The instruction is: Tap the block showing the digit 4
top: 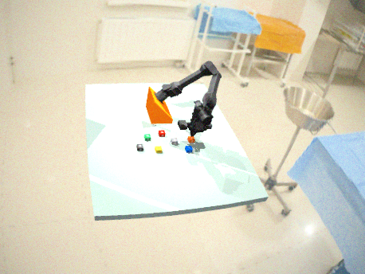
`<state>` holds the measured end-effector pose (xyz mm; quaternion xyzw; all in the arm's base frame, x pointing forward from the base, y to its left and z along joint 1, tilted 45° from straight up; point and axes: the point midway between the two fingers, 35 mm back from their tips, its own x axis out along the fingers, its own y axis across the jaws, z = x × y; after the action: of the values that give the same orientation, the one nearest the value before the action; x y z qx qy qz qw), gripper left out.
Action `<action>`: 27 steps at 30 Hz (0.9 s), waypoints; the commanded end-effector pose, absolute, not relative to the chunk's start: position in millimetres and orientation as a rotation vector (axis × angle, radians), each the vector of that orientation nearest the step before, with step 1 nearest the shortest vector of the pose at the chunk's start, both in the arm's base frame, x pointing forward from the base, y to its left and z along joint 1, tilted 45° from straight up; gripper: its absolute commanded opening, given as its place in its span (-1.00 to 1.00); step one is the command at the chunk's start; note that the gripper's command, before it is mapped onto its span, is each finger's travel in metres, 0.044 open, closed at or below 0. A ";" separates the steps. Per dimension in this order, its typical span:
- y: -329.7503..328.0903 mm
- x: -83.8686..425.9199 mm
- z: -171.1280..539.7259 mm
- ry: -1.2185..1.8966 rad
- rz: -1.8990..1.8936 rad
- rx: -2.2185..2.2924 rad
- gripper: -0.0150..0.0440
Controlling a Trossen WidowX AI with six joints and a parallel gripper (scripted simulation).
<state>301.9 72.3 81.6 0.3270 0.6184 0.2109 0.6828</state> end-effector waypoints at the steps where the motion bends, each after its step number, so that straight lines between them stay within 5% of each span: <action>1: 78.0 301.3 75.1 1.395 0.472 0.739 -0.42; 21: 64.3 298.2 89.1 1.395 0.472 0.738 -0.42; 27: 54.4 263.5 172.3 1.397 0.470 0.738 0.11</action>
<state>284.7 59.6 119.1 0.3337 0.6293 0.2044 0.6714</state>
